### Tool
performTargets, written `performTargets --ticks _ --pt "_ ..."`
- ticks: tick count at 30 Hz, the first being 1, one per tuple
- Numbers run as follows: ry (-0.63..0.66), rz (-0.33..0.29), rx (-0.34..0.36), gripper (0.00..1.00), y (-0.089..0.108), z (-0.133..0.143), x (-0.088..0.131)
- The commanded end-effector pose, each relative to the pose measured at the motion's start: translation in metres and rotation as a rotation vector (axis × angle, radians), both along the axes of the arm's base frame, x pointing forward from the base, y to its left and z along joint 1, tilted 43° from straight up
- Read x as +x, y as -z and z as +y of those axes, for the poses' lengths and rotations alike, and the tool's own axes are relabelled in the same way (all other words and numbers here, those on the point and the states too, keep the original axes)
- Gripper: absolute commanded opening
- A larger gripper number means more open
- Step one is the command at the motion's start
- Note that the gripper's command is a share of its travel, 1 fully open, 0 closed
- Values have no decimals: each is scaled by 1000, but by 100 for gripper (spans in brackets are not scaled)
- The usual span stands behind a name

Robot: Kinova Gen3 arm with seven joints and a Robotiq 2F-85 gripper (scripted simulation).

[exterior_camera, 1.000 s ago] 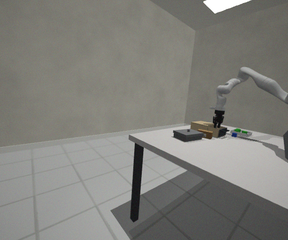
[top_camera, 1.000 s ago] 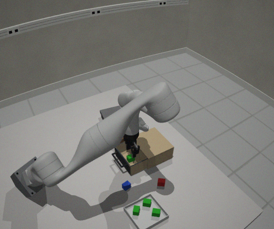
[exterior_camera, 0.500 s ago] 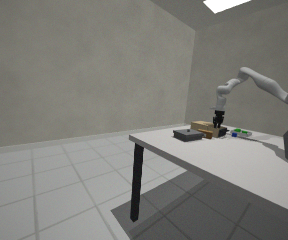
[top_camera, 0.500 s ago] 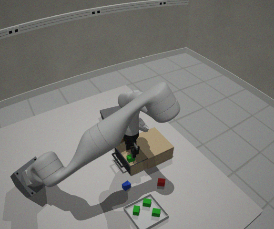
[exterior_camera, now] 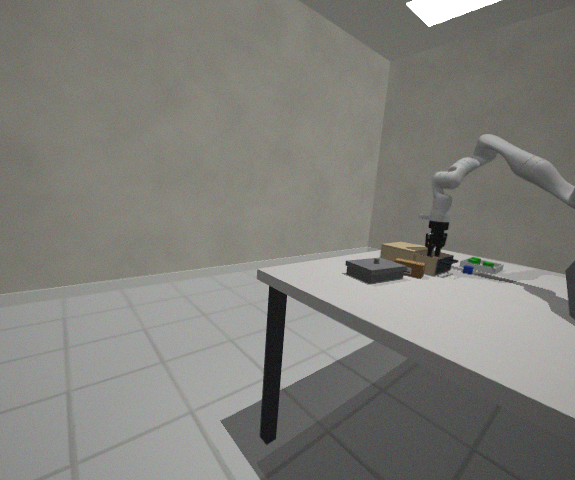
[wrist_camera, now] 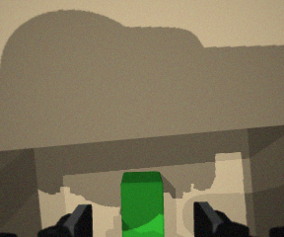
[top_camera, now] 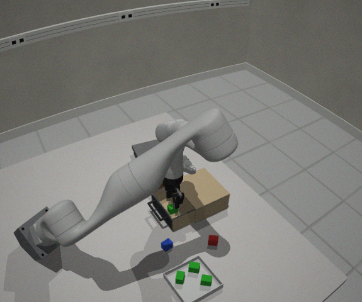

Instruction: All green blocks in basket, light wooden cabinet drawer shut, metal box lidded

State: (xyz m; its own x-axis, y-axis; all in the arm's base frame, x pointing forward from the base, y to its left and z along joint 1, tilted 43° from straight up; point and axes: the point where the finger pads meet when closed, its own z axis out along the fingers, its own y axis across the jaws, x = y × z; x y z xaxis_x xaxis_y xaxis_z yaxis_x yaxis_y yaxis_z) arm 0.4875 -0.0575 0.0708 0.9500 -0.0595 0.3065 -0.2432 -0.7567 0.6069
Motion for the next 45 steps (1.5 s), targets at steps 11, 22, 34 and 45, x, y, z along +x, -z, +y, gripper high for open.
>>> performTargets --ticks 11,22,34,45 --pt "-3 -5 -2 65 1 -2 1" --pt "-3 -5 -2 65 6 -7 3" --pt "-3 -5 -2 65 15 -15 5" --pt "-2 -6 -1 65 24 -22 8"
